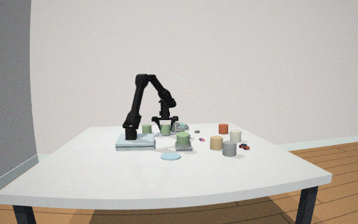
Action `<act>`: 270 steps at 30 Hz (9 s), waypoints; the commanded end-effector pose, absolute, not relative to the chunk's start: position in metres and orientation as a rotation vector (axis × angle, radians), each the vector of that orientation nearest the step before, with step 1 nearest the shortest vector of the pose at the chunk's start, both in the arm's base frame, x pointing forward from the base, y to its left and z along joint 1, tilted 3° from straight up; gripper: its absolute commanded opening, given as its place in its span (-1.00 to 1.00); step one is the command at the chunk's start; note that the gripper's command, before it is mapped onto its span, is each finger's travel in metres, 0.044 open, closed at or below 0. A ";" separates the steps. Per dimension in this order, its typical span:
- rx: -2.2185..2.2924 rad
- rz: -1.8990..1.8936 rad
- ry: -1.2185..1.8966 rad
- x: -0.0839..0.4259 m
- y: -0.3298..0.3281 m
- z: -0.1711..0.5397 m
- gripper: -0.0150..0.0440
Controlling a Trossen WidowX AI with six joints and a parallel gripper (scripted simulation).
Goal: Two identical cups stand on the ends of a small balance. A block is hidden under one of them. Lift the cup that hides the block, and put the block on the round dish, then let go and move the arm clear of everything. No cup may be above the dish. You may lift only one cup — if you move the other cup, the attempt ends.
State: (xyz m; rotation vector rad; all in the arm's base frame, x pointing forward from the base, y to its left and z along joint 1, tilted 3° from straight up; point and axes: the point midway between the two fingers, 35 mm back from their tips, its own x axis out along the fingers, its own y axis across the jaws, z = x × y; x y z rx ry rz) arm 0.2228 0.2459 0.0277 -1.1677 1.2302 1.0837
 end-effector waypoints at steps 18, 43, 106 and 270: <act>-1.168 1.083 1.233 0.223 0.245 0.021 0.75; -1.150 1.062 1.230 0.296 0.181 0.116 0.39; -1.176 1.073 1.240 0.329 0.138 0.105 -0.49; -1.195 1.064 1.267 0.223 -0.241 0.031 -0.49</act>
